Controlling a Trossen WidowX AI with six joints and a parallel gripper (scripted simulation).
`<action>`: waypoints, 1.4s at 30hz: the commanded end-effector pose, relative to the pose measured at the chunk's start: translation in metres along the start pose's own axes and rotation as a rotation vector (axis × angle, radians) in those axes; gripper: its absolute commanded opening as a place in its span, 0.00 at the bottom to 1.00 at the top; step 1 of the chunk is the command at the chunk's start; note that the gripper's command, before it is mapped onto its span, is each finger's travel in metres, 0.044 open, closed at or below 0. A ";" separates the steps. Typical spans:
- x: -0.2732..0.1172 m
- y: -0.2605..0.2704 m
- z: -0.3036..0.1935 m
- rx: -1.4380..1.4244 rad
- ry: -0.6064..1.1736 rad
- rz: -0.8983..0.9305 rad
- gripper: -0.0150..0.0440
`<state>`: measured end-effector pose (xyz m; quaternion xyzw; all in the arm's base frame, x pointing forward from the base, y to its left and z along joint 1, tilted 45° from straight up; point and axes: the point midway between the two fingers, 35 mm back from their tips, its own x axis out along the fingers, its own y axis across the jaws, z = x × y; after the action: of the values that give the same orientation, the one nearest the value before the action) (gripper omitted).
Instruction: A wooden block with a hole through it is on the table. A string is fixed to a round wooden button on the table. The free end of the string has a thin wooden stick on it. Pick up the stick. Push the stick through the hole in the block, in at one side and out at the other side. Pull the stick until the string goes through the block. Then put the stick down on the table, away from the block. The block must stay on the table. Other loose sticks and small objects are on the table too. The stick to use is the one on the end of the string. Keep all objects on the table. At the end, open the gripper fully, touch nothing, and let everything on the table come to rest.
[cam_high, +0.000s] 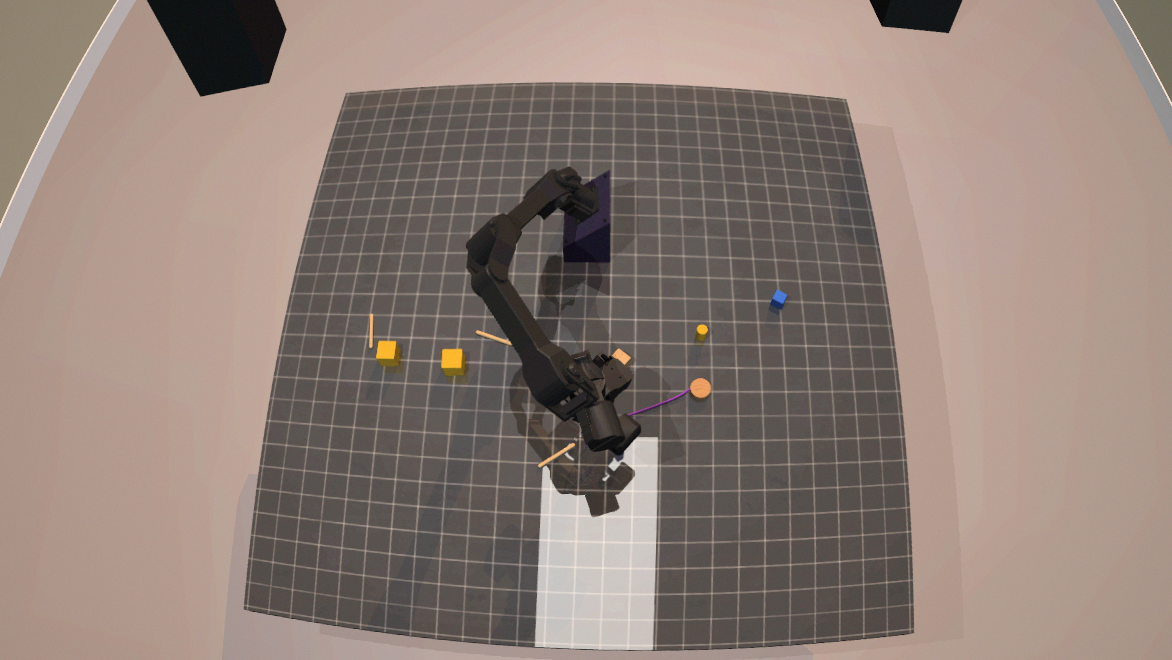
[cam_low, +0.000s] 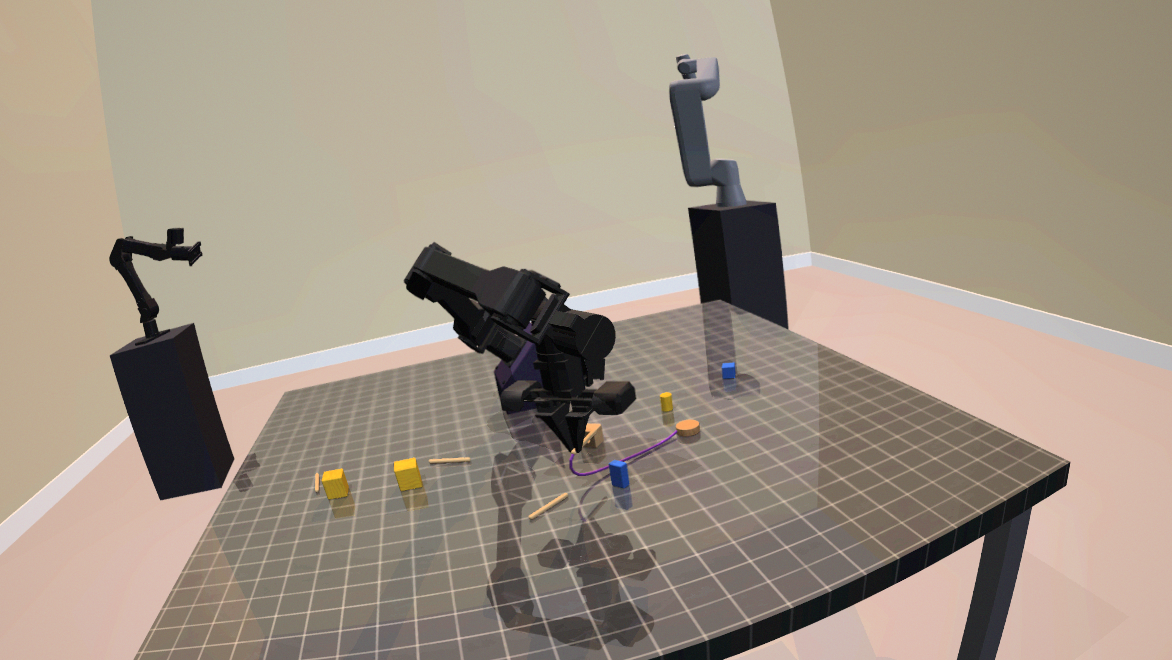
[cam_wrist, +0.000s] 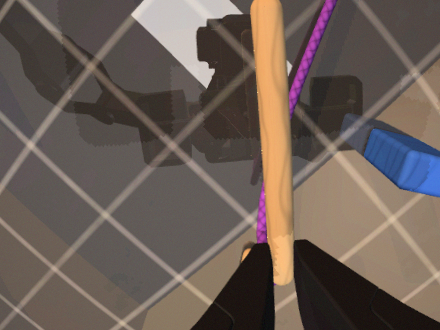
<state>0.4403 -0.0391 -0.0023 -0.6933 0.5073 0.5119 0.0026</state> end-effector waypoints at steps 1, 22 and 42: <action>0.000 0.001 -0.006 -0.003 0.004 0.003 0.25; 0.000 0.003 -0.027 -0.004 0.017 0.005 0.25; 0.016 0.017 -0.020 -0.005 0.015 0.006 0.25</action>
<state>0.4438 -0.0666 0.0045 -0.6947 0.5081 0.5091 -0.0023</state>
